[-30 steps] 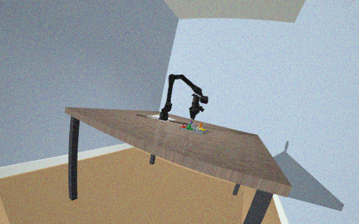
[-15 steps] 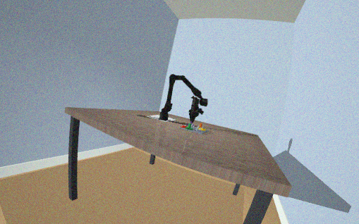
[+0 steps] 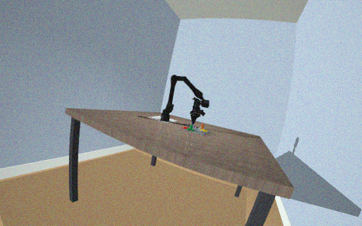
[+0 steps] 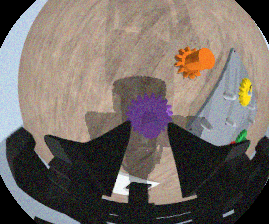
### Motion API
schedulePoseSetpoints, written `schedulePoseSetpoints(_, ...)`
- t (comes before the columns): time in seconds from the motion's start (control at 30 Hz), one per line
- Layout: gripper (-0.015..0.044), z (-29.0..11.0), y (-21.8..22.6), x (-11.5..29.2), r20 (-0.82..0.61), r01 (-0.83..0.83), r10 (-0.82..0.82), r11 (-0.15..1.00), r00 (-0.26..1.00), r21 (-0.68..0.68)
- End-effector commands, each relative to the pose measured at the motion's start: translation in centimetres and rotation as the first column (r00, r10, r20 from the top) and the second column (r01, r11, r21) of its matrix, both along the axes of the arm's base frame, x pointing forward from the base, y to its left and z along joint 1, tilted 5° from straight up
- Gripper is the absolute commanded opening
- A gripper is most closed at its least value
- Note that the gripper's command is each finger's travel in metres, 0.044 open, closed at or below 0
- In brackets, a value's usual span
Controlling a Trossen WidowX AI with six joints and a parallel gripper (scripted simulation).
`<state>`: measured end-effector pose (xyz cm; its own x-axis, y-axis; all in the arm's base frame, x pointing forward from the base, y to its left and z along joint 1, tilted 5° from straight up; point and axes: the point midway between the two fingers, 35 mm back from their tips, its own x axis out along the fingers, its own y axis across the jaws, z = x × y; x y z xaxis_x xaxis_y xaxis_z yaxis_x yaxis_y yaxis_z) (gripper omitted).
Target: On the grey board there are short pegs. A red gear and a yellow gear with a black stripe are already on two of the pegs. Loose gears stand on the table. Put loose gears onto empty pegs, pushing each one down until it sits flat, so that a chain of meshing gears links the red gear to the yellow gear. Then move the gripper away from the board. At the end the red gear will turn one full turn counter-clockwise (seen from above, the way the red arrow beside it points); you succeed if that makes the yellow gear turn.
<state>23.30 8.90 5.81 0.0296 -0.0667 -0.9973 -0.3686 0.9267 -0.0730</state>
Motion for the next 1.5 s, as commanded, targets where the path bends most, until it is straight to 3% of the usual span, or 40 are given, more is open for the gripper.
schedulePoseSetpoints(0.0,0.0125,0.0,0.0,0.0,0.002,-0.006,0.006,1.000,1.000,-0.003)
schedulePoseSetpoints(0.33,0.0039,0.0,0.0,0.0,0.002,-0.006,0.006,1.000,1.000,-0.003)
schedulePoseSetpoints(0.4,0.0000,0.0,0.0,0.1,0.002,-0.006,0.006,1.000,1.000,-0.003)
schedulePoseSetpoints(1.47,0.0000,6.5,0.8,0.6,0.010,-0.003,0.003,1.000,1.000,-0.001)
